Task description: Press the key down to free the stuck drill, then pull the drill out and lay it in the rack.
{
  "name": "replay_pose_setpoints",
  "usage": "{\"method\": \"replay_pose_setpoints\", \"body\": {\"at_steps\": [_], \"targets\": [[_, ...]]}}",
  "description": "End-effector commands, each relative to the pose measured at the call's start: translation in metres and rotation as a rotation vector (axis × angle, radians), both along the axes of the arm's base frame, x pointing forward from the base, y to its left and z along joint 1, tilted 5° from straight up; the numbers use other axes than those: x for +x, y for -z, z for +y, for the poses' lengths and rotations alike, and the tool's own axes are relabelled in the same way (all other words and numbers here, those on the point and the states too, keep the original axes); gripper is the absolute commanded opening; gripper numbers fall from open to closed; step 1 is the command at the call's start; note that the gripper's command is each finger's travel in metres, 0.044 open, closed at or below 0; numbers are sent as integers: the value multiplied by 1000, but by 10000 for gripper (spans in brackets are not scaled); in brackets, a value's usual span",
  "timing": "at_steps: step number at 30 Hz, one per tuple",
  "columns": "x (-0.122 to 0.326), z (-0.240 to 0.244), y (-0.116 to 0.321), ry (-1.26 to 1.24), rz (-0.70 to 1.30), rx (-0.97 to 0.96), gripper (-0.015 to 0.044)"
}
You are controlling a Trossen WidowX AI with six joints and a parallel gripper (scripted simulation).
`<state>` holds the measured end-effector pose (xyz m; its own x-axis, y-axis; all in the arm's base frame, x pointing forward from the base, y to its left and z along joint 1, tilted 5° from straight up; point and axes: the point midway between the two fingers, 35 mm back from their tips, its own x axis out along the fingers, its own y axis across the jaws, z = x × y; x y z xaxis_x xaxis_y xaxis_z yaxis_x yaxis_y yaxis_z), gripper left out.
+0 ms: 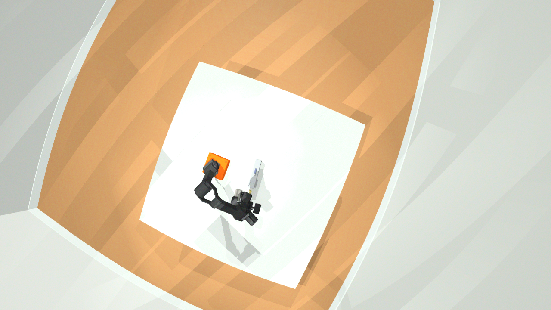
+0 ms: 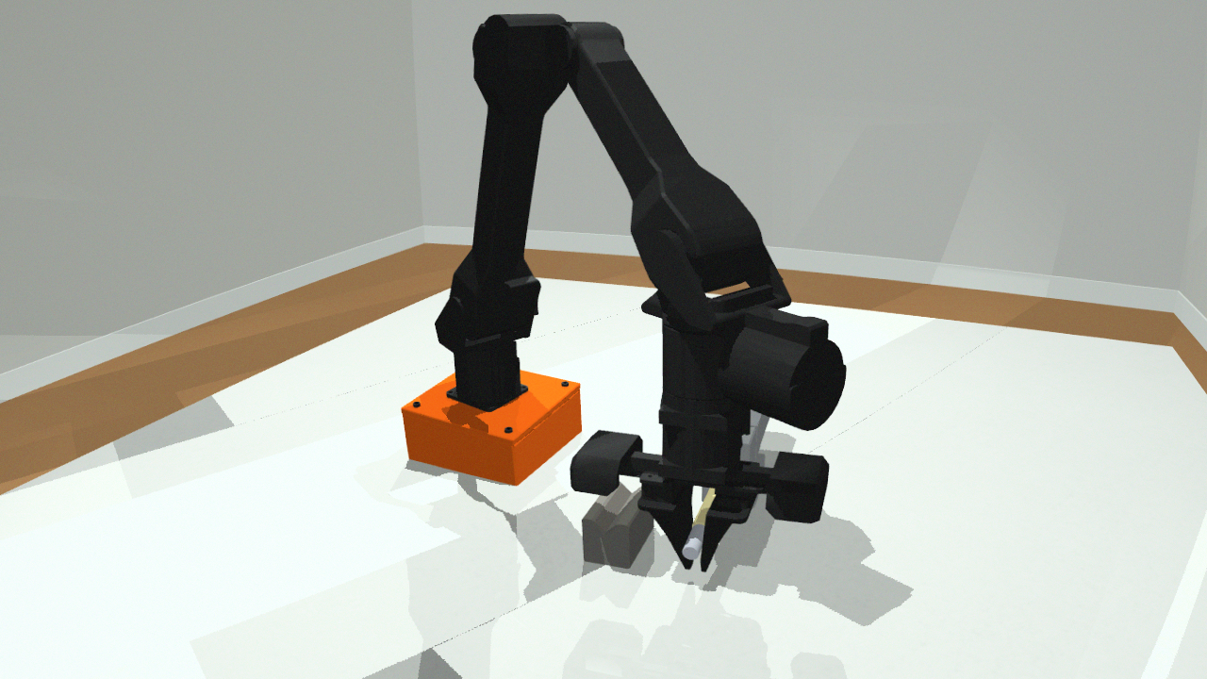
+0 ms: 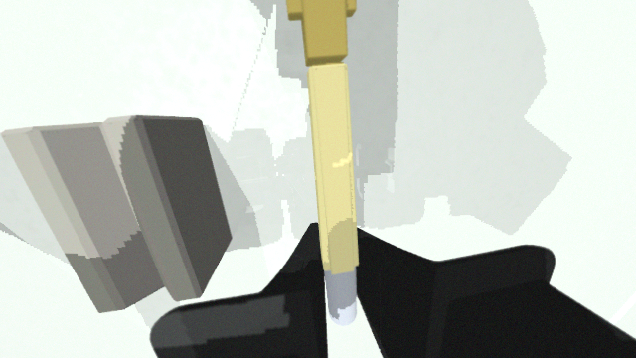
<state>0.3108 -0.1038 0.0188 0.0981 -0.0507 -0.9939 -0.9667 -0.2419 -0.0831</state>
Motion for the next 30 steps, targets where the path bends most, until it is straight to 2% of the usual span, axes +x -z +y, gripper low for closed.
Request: {"method": "replay_pose_setpoints", "body": {"at_steps": [1, 30], "targets": [[3, -6, 0, -6, -1, 4, 0], [-3, -7, -11, -6, -1, 4, 0]]}}
